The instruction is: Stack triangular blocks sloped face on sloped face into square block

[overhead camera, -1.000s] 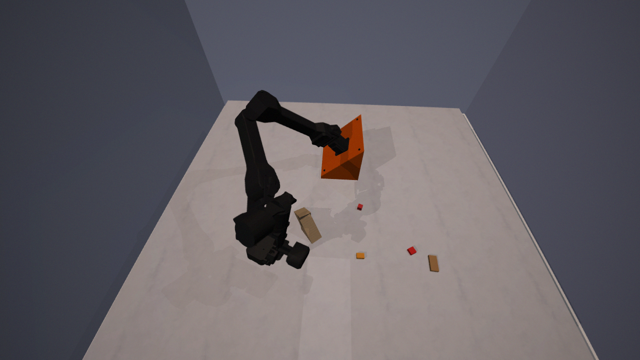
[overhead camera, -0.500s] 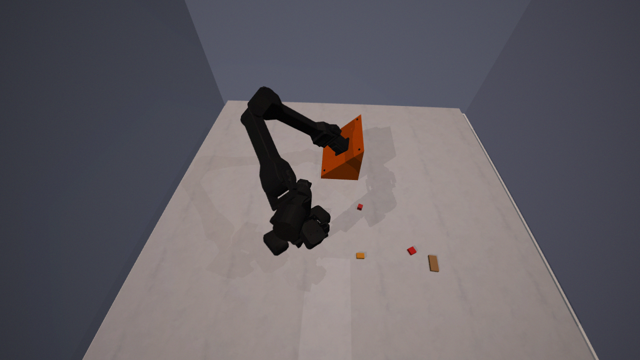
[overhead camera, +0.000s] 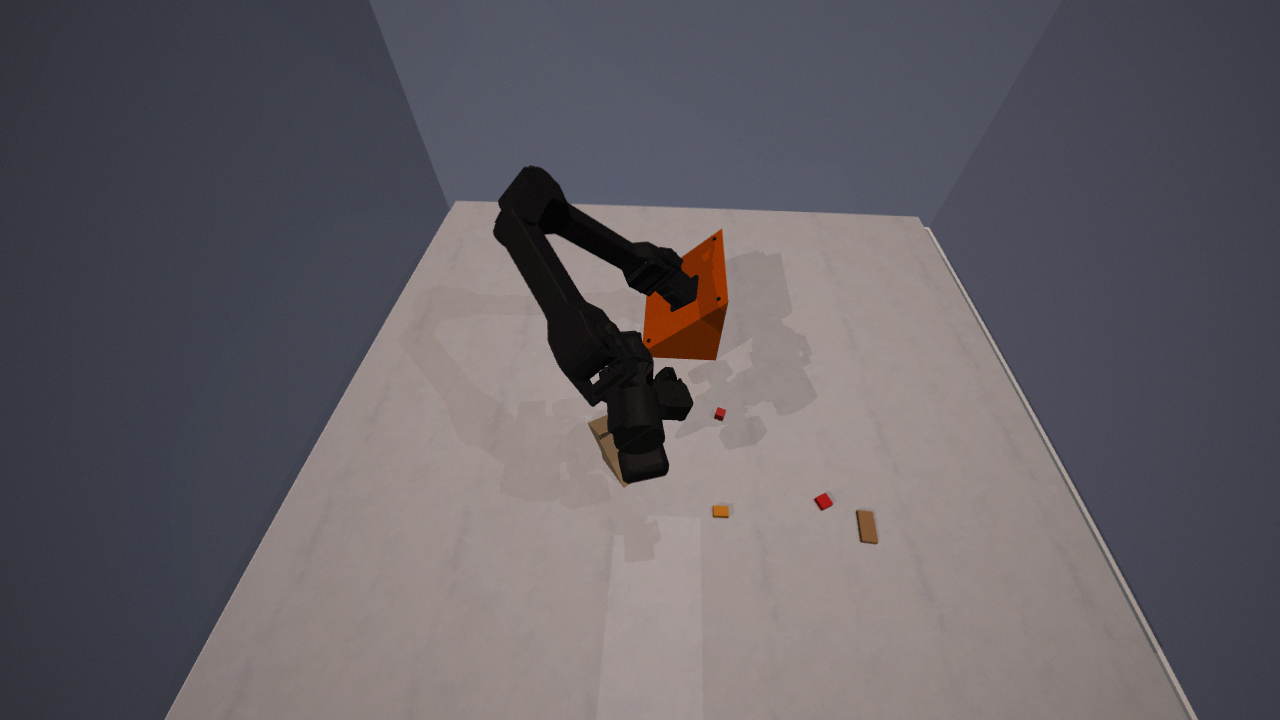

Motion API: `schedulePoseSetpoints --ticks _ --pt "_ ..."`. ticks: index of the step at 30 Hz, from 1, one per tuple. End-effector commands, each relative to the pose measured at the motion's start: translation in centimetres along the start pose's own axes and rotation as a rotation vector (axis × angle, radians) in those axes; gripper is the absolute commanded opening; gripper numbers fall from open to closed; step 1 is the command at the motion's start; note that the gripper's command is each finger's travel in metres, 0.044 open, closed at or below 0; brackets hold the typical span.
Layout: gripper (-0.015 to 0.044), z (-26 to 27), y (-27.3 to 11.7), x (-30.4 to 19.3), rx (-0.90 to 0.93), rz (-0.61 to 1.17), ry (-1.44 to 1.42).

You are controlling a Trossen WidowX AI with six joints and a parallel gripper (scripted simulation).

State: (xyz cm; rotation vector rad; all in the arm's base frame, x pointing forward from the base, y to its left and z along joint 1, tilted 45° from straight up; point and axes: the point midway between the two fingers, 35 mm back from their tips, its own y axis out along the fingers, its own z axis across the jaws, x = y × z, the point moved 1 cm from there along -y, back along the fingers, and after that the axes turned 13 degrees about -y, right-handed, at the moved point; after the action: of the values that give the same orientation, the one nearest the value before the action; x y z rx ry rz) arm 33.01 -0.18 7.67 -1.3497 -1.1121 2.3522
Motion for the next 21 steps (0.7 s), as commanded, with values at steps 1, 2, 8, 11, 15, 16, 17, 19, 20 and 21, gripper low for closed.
schedulePoseSetpoints --ticks 1,2,8,11,15,16,17,19,20,21 --pt "0.0000 2.2 -0.4 2.1 0.051 -0.059 -0.391" --pt "0.0000 2.2 -0.4 2.1 0.051 -0.059 -0.391" --pt "0.0000 2.2 -0.4 2.1 0.051 -0.059 -0.391" --pt "0.0000 2.2 -0.4 2.1 0.051 -0.059 -0.391" --pt "0.0000 2.2 -0.2 2.2 0.051 -0.059 -0.391" --pt "0.0000 2.2 0.0 2.2 0.051 -0.059 -0.391" --pt "0.0000 2.2 0.1 2.2 0.050 -0.059 -0.391" --pt "0.0000 2.2 0.5 2.2 0.050 -0.059 -0.391" --pt "0.0000 2.2 0.6 2.2 0.050 -0.059 -0.391" --pt "0.0000 2.2 0.8 2.2 0.050 -0.059 -0.391"
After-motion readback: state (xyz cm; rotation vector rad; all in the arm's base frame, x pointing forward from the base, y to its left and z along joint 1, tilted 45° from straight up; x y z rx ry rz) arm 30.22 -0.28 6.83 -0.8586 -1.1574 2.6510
